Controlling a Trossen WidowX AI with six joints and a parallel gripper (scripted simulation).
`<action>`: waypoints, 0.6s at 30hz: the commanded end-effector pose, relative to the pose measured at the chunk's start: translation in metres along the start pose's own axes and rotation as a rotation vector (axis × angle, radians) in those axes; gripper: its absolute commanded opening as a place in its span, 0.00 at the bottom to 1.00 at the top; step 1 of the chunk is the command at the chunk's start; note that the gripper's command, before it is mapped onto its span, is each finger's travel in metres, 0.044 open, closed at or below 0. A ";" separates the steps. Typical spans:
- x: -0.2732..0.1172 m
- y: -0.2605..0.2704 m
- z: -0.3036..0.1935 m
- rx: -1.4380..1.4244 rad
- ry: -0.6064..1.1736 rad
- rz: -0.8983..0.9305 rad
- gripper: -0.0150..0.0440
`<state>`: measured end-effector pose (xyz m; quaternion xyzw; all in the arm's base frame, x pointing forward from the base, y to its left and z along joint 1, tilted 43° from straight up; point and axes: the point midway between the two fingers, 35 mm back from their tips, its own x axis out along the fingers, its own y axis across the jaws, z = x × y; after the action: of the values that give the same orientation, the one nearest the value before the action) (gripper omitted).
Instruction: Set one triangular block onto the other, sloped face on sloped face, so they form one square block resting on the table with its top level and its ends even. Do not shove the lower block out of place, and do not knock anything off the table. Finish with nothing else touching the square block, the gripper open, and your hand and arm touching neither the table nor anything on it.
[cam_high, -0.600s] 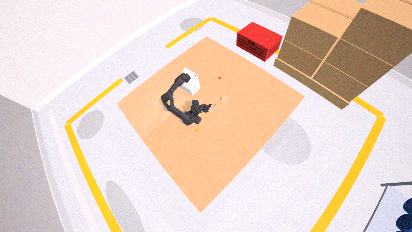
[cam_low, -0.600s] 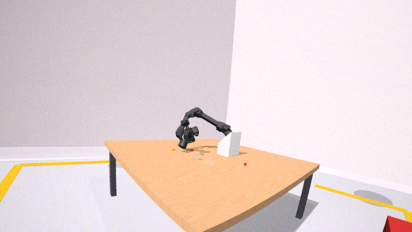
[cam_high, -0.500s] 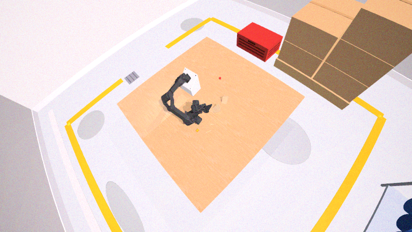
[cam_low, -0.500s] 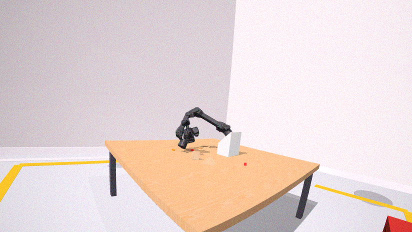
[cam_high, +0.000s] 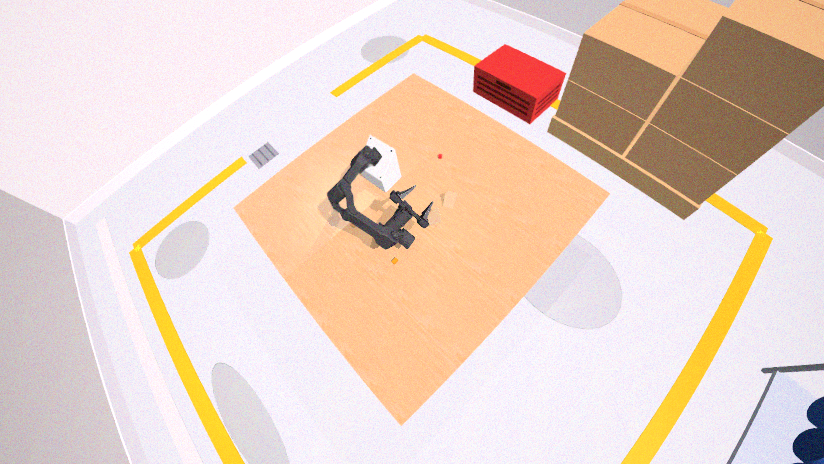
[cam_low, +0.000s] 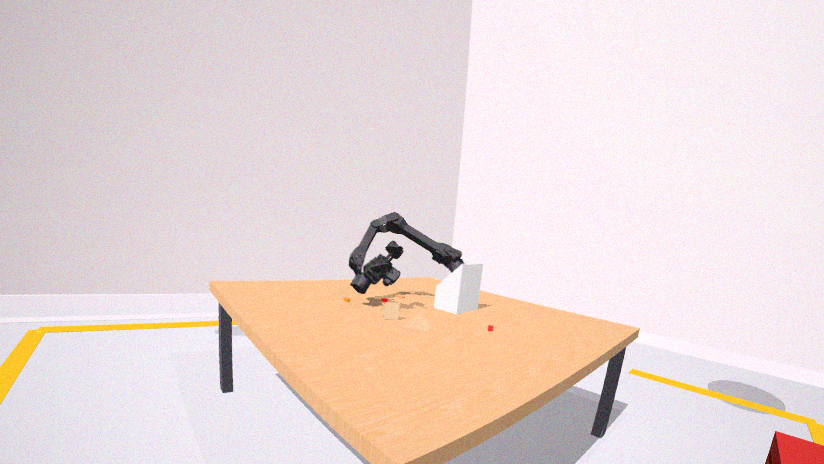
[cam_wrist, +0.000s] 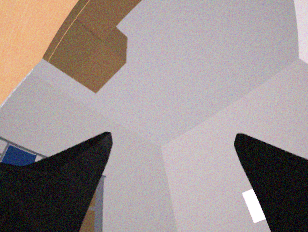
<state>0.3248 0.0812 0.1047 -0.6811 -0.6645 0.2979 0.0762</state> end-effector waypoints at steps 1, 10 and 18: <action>0.032 0.016 0.045 -1.005 -0.384 -0.281 1.00; 0.042 0.029 0.064 -1.537 -0.523 -0.574 1.00; 0.048 0.044 0.075 -1.968 -0.582 -0.919 1.00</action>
<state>0.3100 0.0998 0.0516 -0.4346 -0.8178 0.0170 -0.3769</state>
